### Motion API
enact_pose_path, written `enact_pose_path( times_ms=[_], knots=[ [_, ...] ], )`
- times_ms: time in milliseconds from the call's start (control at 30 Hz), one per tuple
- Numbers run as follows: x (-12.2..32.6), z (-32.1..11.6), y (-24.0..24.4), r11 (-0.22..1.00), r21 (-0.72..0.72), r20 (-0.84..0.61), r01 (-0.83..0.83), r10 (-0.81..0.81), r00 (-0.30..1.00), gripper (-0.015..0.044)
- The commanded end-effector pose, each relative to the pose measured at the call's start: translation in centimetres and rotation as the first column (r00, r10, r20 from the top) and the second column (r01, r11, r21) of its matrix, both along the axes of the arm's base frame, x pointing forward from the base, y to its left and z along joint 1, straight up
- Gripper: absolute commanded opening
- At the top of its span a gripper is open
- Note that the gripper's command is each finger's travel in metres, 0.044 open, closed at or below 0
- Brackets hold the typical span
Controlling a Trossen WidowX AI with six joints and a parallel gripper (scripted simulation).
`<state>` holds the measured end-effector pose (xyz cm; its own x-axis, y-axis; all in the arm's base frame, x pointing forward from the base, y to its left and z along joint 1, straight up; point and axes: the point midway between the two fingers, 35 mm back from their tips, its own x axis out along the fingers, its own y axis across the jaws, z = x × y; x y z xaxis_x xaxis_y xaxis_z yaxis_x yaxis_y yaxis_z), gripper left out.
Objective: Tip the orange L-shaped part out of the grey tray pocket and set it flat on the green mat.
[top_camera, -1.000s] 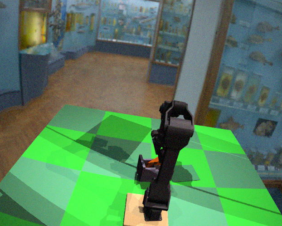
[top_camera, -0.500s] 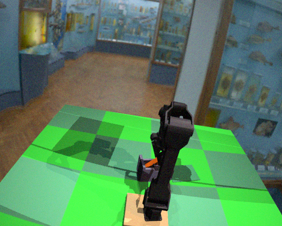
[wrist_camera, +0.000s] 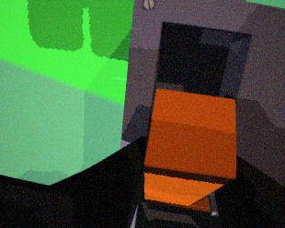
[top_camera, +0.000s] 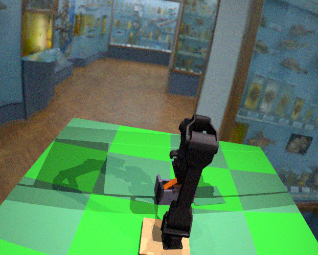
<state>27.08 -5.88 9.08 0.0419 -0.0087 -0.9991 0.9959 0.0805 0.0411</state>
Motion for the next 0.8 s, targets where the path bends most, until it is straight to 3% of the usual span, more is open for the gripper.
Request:
enact_pose_path(
  times_ms=[0,67,767],
  knots=[
    [0.0,0.0,0.0,1.0,0.0,0.001,0.0,0.0,1.0,0.003],
    [0.0,0.0,0.0,1.0,0.0,0.001,0.0,0.0,1.0,0.0],
    [-0.1,2.4,0.0,1.0,0.0,-0.008,0.004,-0.004,1.0,0.0]
  ],
)
